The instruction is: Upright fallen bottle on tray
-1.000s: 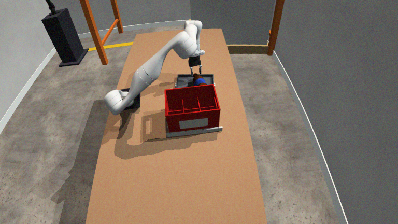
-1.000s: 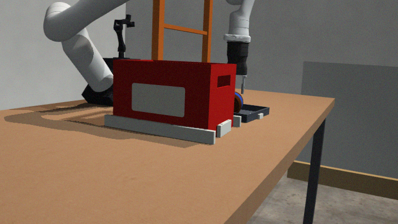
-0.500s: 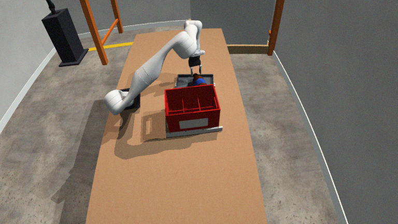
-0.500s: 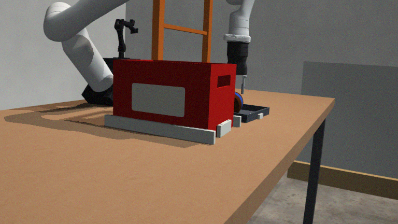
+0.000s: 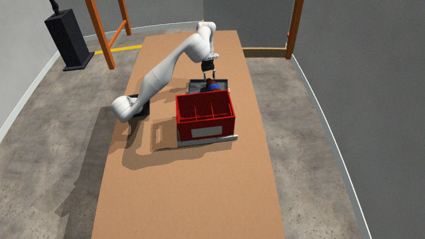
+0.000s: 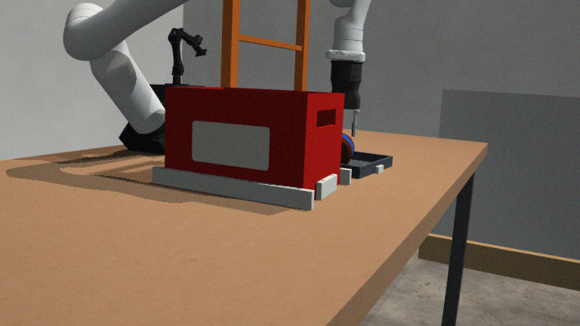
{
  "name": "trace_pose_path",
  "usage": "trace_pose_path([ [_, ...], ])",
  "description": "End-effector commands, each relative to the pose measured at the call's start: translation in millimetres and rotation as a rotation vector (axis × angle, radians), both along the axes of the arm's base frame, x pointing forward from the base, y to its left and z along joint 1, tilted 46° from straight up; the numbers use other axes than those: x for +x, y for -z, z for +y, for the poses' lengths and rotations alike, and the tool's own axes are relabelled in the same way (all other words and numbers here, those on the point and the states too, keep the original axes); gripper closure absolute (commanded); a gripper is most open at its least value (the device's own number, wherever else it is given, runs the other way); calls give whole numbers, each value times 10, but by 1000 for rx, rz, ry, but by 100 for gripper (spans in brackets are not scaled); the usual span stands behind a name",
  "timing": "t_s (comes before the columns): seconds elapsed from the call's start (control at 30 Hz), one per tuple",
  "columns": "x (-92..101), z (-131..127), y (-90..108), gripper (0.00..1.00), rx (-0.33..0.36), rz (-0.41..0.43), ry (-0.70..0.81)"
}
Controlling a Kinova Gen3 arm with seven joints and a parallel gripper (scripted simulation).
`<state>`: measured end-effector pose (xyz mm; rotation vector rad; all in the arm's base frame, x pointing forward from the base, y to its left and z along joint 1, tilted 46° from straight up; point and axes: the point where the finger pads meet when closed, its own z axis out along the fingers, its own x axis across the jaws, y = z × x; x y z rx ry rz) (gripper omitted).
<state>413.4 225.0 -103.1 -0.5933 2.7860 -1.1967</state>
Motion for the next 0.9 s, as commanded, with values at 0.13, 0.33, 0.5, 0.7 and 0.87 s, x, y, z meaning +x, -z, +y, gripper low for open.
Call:
trace_pose_path([
  [0.13, 3, 4, 2, 0, 2, -1, -1],
  [0.33, 9, -18, 24, 0, 2, -1, -1],
  [0.5, 16, -40, 47, 0, 2, -1, -1],
  [0.7, 26, -75, 83, 0, 2, -1, -1],
  [0.87, 37, -114, 123, 0, 2, -1, -1],
])
